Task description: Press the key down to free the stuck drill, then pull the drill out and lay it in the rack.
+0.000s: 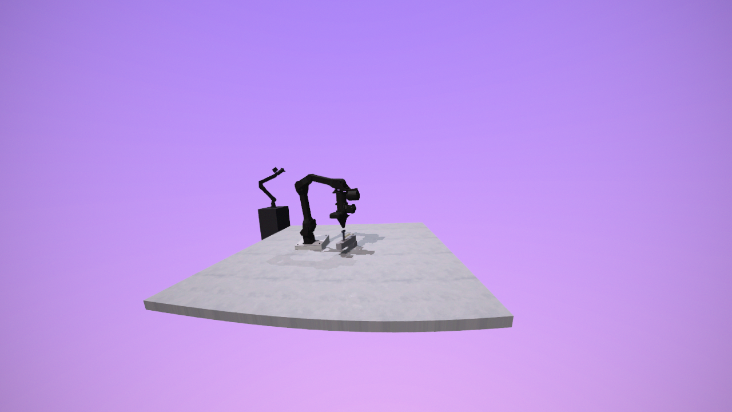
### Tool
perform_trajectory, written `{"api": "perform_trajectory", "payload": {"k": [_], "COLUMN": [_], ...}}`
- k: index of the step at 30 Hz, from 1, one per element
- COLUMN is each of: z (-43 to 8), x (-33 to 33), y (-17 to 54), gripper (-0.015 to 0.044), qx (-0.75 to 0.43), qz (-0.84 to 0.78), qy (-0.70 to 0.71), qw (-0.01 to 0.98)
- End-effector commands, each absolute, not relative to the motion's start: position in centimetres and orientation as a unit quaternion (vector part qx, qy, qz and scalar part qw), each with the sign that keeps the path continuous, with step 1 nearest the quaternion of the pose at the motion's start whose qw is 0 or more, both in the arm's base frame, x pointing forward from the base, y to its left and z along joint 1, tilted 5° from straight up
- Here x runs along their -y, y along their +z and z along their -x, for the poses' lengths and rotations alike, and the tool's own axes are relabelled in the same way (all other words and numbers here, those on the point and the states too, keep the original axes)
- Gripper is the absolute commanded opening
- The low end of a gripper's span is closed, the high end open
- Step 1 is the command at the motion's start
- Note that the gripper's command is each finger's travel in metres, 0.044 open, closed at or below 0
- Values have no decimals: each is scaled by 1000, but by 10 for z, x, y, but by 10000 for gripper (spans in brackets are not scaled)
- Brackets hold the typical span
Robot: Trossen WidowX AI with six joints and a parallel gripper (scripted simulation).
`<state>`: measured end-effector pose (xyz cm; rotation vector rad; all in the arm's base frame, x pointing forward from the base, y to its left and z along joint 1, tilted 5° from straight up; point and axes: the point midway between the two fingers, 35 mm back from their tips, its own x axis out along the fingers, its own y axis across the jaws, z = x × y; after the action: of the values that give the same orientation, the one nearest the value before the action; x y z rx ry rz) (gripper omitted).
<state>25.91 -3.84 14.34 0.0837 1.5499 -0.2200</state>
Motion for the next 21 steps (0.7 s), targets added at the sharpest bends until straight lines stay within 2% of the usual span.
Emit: {"api": "perform_trajectory", "payload": {"k": [1, 21], "z": [-259, -258], "x": [38, 40], "y": [142, 124], "gripper": [0, 0], "qx": [-699, -704], "qz": [-39, -45], "qy": [-99, -102], "qw": [707, 701]}}
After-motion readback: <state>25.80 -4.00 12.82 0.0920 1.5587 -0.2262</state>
